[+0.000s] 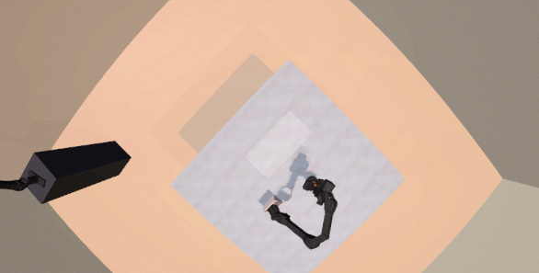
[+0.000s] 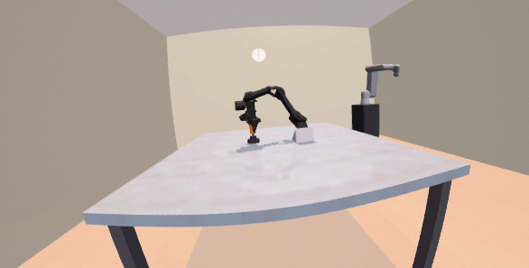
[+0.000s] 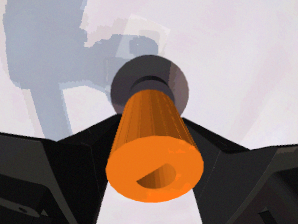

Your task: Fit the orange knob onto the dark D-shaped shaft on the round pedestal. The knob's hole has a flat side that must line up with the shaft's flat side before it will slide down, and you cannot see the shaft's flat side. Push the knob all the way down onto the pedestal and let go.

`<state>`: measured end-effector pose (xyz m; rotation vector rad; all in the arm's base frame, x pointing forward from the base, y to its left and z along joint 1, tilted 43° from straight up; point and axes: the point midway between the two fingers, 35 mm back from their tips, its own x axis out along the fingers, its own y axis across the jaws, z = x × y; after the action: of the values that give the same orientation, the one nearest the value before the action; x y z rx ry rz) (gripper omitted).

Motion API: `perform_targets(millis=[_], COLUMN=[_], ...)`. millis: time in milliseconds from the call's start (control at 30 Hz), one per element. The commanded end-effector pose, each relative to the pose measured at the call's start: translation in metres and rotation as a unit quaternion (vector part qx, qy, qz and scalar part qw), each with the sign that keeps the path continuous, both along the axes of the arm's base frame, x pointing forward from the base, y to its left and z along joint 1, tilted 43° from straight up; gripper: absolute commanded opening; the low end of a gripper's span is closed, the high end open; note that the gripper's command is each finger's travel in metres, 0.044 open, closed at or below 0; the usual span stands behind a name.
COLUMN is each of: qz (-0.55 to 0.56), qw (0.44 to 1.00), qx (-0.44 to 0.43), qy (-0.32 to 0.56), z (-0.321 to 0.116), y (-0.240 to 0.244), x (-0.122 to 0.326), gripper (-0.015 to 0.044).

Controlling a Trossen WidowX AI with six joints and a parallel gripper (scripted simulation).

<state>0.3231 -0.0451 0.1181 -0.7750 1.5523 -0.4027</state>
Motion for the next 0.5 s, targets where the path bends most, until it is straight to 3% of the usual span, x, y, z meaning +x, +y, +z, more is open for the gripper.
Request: perform_targets(millis=[0,100,467], qz=[0.028,0.069,0.073], qw=[0.999,0.996,0.995], qx=[0.000,-0.001,-0.002], qy=[0.021,0.059,0.062], z=[0.0025,0.0033,0.0001], y=[0.0025,0.0023,-0.0023], x=[0.0019,0.0032,0.0036], gripper=[0.0000,0.0000,0.0000])
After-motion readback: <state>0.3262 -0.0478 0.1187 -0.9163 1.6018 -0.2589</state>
